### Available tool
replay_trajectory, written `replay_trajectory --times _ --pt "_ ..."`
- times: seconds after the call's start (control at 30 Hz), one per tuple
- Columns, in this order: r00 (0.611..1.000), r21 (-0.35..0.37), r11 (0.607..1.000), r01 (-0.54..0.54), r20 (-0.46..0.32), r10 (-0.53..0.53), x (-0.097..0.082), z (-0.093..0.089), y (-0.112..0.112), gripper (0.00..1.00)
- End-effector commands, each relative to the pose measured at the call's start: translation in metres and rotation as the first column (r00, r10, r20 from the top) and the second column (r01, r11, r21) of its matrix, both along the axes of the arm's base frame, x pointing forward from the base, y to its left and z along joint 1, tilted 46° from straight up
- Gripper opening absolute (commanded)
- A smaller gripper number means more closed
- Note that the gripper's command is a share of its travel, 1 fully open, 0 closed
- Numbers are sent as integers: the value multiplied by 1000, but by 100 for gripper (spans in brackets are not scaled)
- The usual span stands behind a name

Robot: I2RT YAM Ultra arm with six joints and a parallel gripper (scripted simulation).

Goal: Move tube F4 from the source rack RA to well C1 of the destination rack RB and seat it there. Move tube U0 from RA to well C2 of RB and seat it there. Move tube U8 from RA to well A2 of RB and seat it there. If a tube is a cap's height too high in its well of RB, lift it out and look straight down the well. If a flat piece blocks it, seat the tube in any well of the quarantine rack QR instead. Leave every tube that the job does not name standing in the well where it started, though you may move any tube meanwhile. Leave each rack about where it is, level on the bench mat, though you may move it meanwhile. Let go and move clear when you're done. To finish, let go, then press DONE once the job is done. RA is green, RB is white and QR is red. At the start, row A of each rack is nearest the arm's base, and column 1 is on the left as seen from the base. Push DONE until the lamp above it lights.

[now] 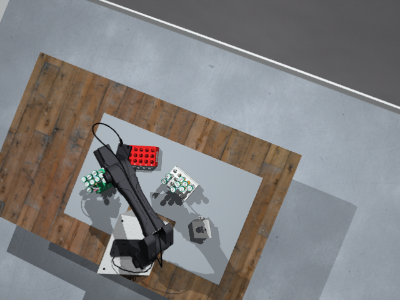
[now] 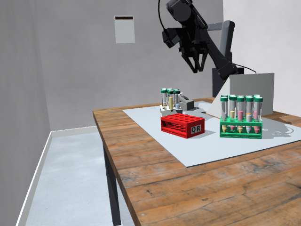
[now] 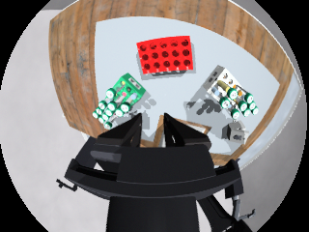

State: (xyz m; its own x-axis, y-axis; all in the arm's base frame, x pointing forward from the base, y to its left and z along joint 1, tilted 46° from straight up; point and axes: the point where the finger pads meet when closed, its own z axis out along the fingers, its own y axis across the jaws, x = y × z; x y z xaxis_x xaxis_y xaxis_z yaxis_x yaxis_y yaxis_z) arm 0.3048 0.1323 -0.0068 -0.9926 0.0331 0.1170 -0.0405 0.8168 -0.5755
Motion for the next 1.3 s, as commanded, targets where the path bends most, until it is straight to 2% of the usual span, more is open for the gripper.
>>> replay_trajectory --times 0.0,0.1,0.13,0.17,0.27,0.33,1.27 --pt "988 -112 985 -133 -99 122 -16 1 -14 30" --pt "973 -150 967 -206 -133 187 -19 4 -24 30" --pt "964 -172 957 -234 -168 206 -22 -1 -27 30" --pt "964 -174 956 -236 -169 207 -22 -1 -27 30" --pt "968 -156 960 -231 -132 211 -18 8 -24 30" --pt "973 -132 965 -224 -82 215 -6 10 -14 30" --pt "973 -133 966 -224 -82 214 -6 10 -14 30"
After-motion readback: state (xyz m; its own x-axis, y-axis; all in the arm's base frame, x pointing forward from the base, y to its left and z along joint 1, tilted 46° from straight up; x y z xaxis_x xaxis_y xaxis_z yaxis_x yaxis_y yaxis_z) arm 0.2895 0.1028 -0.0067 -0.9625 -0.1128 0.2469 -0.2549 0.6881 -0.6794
